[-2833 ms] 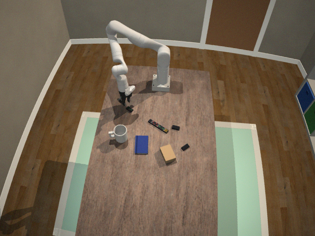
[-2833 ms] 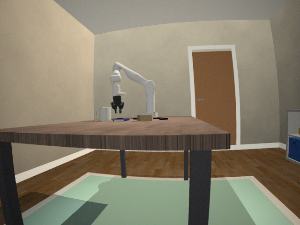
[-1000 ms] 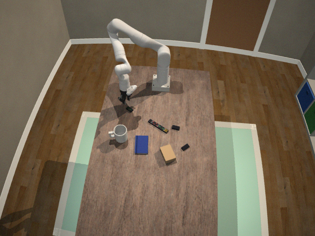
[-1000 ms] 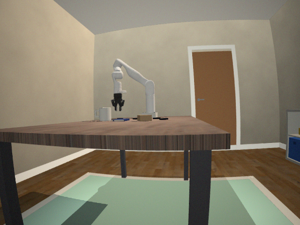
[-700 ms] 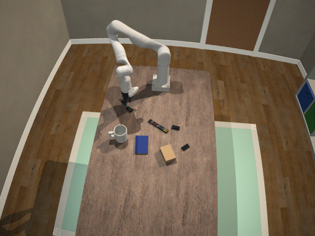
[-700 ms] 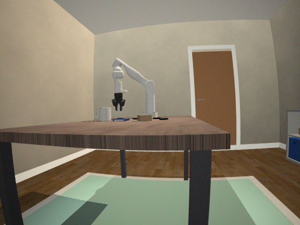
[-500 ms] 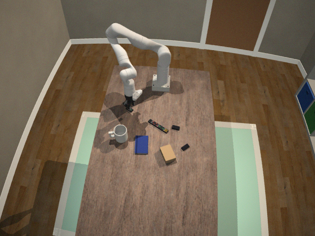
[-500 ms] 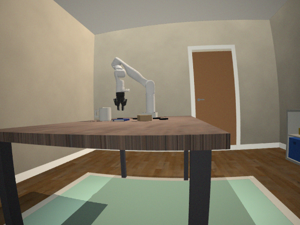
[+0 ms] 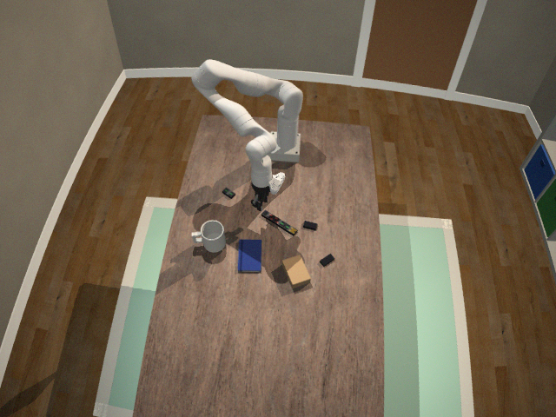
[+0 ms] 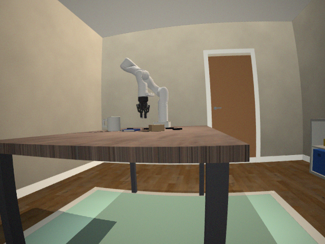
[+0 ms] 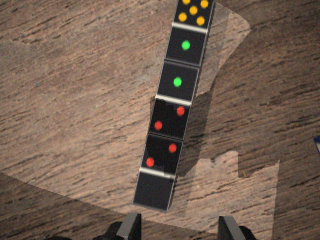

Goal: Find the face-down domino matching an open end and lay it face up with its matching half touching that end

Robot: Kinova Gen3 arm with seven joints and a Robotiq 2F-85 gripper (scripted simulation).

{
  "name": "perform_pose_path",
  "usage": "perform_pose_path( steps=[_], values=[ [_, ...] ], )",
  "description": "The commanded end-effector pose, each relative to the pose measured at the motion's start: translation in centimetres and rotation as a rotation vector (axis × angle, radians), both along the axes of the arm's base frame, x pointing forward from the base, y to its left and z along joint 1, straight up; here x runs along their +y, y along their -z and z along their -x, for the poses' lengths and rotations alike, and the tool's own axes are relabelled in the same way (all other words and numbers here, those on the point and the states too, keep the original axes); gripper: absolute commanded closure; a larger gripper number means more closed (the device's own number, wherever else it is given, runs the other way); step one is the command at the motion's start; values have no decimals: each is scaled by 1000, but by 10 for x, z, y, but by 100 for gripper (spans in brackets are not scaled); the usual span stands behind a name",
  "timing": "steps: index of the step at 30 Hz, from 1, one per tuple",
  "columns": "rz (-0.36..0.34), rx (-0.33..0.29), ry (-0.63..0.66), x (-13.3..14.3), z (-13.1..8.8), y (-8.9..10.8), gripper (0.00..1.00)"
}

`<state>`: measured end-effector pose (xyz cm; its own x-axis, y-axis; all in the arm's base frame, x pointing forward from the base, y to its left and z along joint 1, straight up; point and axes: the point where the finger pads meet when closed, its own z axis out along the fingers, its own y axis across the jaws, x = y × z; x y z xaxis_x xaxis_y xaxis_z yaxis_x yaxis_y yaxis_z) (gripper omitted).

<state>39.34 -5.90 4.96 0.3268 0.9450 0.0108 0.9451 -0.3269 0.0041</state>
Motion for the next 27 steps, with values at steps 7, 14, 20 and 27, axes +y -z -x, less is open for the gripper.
perform_pose_path(
  steps=[7,14,20,27],
  values=[
    [10,4,-113,134,-25,-5,52],
    [9,5,-155,201,-21,-8,52],
    [9,5,-163,211,-19,-8,52],
    [9,5,-163,211,-19,-8,52]
  ],
)
